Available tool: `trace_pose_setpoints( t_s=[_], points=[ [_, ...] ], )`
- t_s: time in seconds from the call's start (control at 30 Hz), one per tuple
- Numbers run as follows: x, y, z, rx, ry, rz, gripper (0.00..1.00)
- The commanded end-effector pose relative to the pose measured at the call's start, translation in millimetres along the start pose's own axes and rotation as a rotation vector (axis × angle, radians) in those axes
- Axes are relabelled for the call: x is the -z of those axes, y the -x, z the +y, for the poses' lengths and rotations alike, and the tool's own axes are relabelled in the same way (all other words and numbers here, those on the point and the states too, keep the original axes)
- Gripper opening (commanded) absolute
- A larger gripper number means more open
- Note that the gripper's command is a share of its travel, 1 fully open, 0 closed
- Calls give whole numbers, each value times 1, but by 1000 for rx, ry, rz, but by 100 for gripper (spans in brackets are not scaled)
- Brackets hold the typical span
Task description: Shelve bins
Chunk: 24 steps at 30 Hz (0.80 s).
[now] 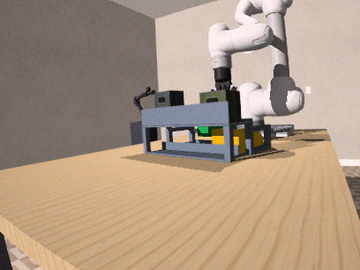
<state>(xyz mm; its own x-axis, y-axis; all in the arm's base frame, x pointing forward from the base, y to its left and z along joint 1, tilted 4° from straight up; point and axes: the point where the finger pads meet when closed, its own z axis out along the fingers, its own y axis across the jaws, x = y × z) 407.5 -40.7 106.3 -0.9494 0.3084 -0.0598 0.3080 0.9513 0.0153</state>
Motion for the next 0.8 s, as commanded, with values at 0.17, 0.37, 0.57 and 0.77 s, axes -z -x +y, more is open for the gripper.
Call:
trace_pose_setpoints(
  t_s=[0.17,0.37,0.57,0.77],
  points=[
    [1,6,1,-1,5,-9,10],
    [1,6,1,-1,5,-4,10],
    [2,7,1,-1,5,11,10],
    [3,8,1,-1,5,43,10]
  ],
)
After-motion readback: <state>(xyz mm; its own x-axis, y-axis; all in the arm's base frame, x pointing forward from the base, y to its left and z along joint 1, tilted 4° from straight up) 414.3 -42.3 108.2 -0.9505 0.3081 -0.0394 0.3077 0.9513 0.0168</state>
